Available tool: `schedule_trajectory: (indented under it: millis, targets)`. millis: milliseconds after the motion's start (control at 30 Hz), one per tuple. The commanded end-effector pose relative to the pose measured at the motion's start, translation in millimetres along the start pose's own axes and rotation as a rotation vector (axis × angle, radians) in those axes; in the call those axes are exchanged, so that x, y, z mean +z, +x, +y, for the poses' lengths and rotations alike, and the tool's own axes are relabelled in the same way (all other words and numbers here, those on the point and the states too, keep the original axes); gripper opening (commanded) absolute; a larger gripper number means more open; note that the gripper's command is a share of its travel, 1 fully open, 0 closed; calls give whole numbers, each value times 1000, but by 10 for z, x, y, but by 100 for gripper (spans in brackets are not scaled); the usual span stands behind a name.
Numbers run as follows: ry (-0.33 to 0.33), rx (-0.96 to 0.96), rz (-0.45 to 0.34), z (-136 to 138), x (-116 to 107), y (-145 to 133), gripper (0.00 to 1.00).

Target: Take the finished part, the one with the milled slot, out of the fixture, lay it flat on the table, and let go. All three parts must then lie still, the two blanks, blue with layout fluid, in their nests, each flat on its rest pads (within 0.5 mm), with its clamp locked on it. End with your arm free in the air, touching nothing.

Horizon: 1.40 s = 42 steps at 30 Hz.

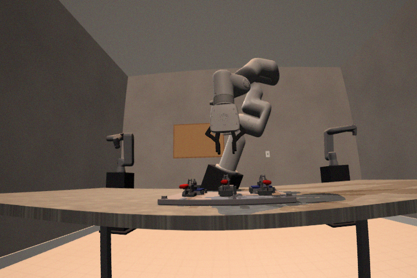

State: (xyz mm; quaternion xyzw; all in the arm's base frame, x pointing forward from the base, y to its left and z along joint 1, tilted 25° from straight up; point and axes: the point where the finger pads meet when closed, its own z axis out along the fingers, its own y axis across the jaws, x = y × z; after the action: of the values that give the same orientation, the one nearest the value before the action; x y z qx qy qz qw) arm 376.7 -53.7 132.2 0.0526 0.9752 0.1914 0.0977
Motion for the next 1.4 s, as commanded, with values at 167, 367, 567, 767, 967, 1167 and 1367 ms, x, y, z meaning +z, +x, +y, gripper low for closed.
schedule_trajectory:
  millis: [167, 367, 567, 767, 967, 1167, 1367]
  targets:
    - [0, -2, -6, -1, 112, -29, 47]
    - [0, -2, -6, -1, 113, -59, 47]
    - [0, -2, -6, 0, 112, -172, 47]
    - [0, -2, -6, 0, 110, -501, 47]
    - [0, -2, -6, 1, 108, -900, 47]
    - [0, -2, -6, 1, 106, -1120, 47]
    - [0, -2, -6, 1, 105, -1300, 47]
